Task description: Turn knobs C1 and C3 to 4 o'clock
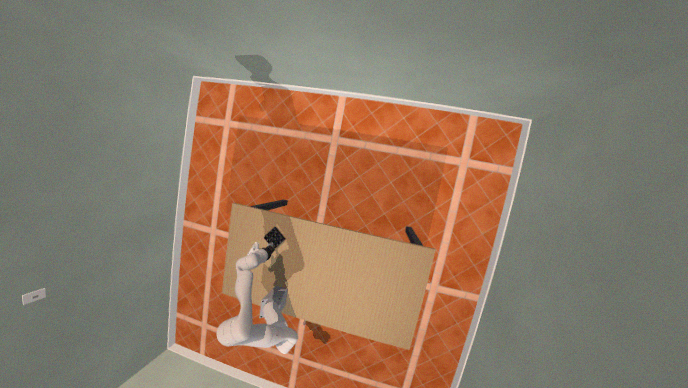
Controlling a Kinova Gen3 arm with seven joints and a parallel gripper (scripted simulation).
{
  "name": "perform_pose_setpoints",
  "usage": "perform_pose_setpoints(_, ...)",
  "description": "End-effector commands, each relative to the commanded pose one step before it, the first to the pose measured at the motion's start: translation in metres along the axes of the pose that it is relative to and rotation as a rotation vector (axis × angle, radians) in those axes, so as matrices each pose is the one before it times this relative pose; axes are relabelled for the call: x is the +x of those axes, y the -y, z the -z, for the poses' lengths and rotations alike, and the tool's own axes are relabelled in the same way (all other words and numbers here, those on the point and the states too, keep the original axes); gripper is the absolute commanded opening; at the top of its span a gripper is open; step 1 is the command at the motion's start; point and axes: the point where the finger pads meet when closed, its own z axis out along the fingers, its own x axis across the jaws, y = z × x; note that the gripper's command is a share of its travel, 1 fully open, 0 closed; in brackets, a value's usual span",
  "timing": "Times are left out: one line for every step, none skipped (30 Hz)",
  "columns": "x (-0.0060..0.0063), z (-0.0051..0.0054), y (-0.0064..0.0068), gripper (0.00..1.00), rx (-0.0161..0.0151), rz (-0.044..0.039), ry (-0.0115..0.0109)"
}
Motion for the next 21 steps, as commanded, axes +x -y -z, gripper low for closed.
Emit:
perform_pose_setpoints(-0.00014,-0.00031,-0.00004,1.00,-0.00238,-0.02181,-0.00993)
perform_pose_setpoints(0.00000,0.00000,0.00000,1.00,0.00000,0.00000,0.00000)
perform_pose_setpoints(0.00000,0.00000,0.00000,1.00,0.00000,0.00000,0.00000)
perform_pose_setpoints(0.00000,0.00000,0.00000,1.00,0.00000,0.00000,0.00000)
perform_pose_setpoints(0.00000,0.00000,0.00000,1.00,0.00000,0.00000,0.00000)
perform_pose_setpoints(0.00123,-0.00009,0.00000,1.00,-0.00256,-0.01323,-0.00840)
perform_pose_setpoints(0.00011,-0.00001,0.00000,1.00,-0.00021,-0.00112,-0.00072)
perform_pose_setpoints(0.00000,0.00000,0.00000,1.00,0.00000,0.00000,0.00000)
perform_pose_setpoints(0.00000,0.00000,0.00000,1.00,0.00000,0.00000,0.00000)
perform_pose_setpoints(0.00000,0.00000,0.00000,1.00,0.00000,0.00000,0.00000)
perform_pose_setpoints(0.00000,0.00000,0.00000,1.00,0.00000,0.00000,0.00000)
perform_pose_setpoints(0.00121,-0.00005,0.00002,1.00,-0.00230,-0.01281,-0.00824)
perform_pose_setpoints(0.00010,0.00000,0.00000,1.00,-0.00019,-0.00109,-0.00070)
perform_pose_setpoints(0.00000,0.00000,0.00000,1.00,0.00000,0.00000,0.00000)
perform_pose_setpoints(0.00000,0.00000,0.00000,1.00,0.00000,0.00000,0.00000)
perform_pose_setpoints(0.00000,0.00000,0.00000,1.00,0.00000,0.00000,0.00000)
perform_pose_setpoints(0.00000,0.00000,0.00000,1.00,0.00000,0.00000,0.00000)
perform_pose_setpoints(0.00000,0.00000,0.00000,1.00,0.00000,0.00000,0.00000)
perform_pose_setpoints(0.00120,-0.00001,0.00004,1.00,-0.00205,-0.01239,-0.00807)
perform_pose_setpoints(0.00010,0.00000,0.00001,1.00,-0.00017,-0.00105,-0.00069)
perform_pose_setpoints(0.00000,0.00000,0.00000,1.00,0.00000,0.00000,0.00000)
